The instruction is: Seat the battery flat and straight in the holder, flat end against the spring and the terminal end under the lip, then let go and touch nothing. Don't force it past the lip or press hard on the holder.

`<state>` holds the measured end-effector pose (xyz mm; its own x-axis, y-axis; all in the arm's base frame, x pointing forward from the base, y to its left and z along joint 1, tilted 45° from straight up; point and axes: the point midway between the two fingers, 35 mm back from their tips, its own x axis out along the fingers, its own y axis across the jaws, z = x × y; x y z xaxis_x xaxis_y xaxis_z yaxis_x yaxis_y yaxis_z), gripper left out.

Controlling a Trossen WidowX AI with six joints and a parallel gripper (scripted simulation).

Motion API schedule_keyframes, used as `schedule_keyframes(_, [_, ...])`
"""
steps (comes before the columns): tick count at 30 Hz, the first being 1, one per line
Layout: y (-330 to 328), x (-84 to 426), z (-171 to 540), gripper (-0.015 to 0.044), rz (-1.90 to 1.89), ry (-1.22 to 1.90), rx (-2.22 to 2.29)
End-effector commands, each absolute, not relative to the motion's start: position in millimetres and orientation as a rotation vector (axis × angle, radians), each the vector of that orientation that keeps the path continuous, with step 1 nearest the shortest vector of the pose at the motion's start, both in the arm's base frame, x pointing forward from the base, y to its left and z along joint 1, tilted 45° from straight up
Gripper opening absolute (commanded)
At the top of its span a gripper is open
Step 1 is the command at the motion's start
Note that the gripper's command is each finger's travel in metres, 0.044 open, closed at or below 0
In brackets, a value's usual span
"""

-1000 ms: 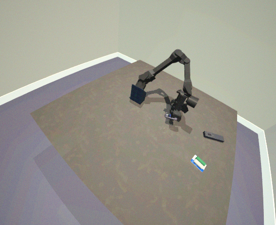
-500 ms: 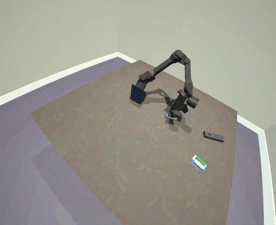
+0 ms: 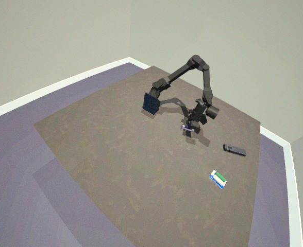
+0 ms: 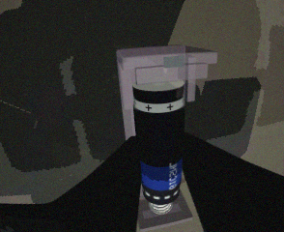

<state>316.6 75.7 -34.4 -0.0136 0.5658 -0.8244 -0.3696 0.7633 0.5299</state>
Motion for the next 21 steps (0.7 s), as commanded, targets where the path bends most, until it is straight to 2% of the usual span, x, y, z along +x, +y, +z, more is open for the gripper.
schedule_keyframes(1, [76.5, 318.2, -35.6, 0.0069, 0.743, 1.413, 0.18])
schedule_keyframes(21, [78.2, 324.3, -33.5, 0.0069, 0.742, 1.408, 0.18])
